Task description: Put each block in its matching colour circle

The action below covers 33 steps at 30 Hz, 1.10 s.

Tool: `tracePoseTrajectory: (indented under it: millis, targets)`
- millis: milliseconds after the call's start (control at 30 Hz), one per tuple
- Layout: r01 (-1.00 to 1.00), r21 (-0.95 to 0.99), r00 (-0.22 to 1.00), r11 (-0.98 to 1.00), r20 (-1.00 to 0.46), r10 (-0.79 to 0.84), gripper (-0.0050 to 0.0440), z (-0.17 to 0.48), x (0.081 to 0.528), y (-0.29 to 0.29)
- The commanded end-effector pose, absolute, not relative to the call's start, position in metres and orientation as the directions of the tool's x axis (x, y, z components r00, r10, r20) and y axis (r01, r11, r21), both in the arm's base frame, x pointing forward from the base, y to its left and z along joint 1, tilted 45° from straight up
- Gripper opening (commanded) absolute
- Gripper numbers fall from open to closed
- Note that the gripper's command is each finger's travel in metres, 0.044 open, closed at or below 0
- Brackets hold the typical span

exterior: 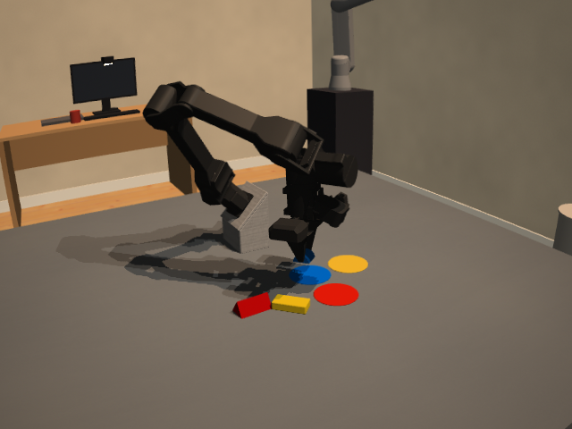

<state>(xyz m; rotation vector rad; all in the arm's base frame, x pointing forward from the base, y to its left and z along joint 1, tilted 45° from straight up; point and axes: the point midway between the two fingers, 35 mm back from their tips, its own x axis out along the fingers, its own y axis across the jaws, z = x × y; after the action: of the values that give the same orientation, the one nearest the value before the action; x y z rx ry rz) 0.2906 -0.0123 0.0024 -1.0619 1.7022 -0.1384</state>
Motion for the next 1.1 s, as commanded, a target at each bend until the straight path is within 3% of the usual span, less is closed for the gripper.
tracePoseTrajectory:
  millis: [0, 667, 1067]
  targets:
    - [-0.554, -0.572, -0.012, 0.605, -0.721, -0.693, 0.0085, 0.019, 0.296, 0.000]
    - [-0.546, -0.576, -0.033, 0.609, -0.711, -0.702, 0.0085, 0.049, 0.290, 0.025]
    - [-0.559, -0.568, -0.051, 0.604, -0.704, -0.708, 0.0085, 0.020, 0.276, 0.023]
